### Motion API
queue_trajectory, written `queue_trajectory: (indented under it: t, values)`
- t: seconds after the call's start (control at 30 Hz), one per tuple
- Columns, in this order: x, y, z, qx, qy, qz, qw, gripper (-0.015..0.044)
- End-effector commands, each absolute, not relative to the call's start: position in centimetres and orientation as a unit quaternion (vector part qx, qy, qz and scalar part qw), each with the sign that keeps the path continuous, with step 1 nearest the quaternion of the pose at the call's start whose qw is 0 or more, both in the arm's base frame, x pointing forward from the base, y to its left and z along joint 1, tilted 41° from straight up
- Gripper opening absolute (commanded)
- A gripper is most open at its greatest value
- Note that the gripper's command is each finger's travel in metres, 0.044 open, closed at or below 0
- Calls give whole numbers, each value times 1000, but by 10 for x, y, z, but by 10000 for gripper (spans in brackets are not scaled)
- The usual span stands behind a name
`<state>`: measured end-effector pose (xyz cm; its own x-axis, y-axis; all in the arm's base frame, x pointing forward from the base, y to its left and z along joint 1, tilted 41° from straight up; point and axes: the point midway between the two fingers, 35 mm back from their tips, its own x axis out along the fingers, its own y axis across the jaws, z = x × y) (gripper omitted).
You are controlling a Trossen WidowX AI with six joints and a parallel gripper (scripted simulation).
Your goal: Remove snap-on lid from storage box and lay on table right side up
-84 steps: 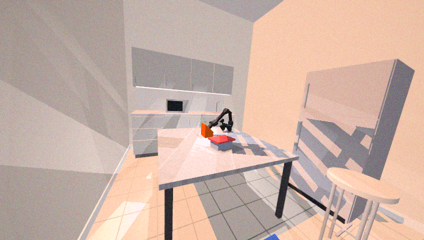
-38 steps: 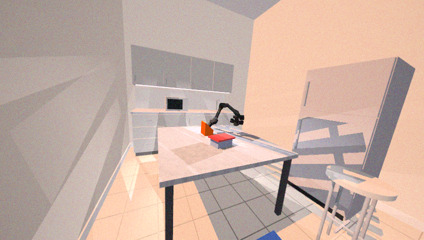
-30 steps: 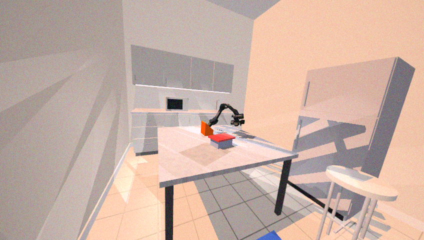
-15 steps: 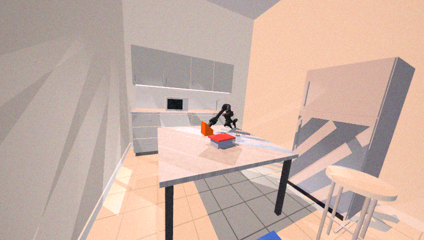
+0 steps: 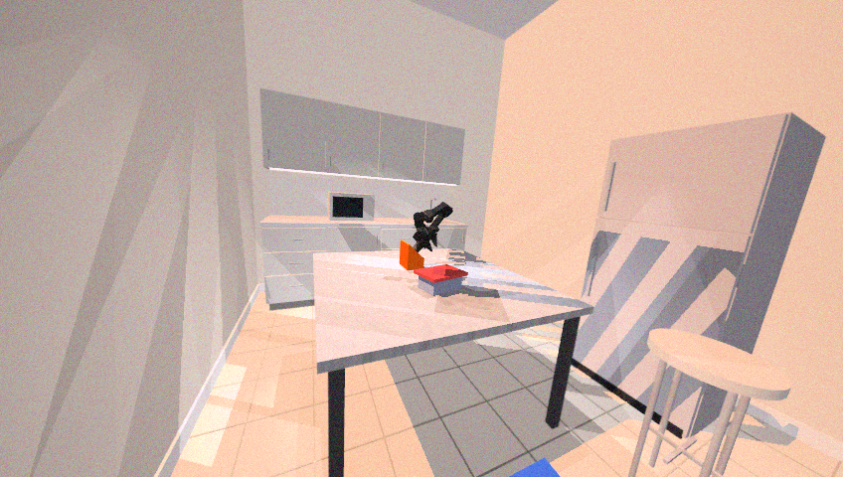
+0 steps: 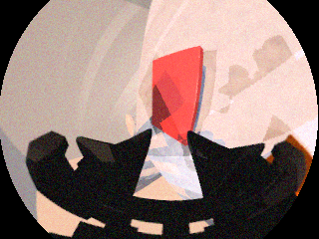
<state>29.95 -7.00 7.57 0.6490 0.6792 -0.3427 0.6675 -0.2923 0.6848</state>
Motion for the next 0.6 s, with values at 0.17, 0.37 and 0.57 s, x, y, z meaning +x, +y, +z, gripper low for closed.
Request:
queue_trajectory:
  t: [0.17, 0.37, 0.57]
  values:
    - [283, -96, 55, 816, 383, -14, 432, 235]
    - [282, -96, 52, 816, 382, -15, 433, 235]
    - [282, -63, 11, 816, 383, -16, 433, 235]
